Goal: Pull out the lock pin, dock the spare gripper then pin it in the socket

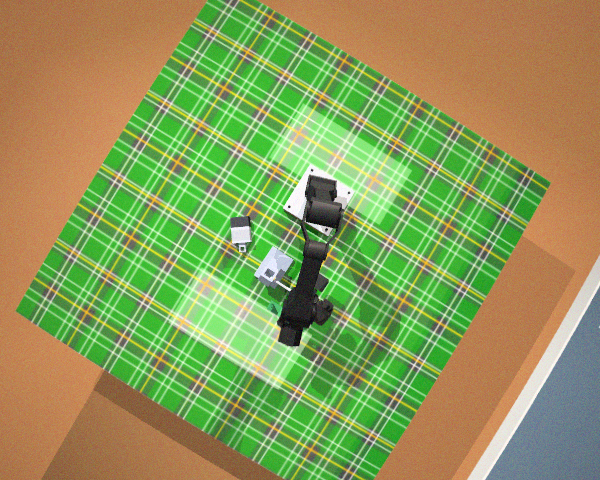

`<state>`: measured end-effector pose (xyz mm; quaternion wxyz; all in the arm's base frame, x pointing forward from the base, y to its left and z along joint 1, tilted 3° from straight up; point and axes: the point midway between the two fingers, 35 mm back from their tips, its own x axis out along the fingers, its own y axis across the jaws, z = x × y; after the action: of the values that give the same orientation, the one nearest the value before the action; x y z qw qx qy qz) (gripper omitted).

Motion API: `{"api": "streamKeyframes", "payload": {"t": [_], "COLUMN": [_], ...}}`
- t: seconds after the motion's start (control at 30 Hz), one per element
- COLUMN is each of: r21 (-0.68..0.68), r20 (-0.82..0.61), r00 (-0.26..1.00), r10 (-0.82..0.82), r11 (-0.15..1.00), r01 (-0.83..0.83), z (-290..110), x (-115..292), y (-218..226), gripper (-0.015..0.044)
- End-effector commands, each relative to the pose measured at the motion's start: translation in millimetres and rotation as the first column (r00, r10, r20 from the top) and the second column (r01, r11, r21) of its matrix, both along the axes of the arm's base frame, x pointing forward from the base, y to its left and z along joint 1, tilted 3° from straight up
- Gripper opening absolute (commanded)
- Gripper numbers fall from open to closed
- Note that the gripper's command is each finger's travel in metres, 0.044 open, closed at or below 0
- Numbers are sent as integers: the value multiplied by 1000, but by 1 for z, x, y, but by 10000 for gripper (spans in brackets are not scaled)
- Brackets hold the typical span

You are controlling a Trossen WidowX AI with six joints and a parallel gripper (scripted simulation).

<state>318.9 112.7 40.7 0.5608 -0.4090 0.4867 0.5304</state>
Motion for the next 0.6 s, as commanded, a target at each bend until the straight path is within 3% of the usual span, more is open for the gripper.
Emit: {"api": "streamKeyframes", "payload": {"t": [0.0, 0.57], "r21": [3, 1], "r20": [2, -9], "r00": [1000, 1000], "r10": [-3, -3], "r11": [1000, 1000], "r01": [3, 3], "z": [2, 5], "x": [3, 4], "y": [4, 14], "gripper": [0, 0]}}
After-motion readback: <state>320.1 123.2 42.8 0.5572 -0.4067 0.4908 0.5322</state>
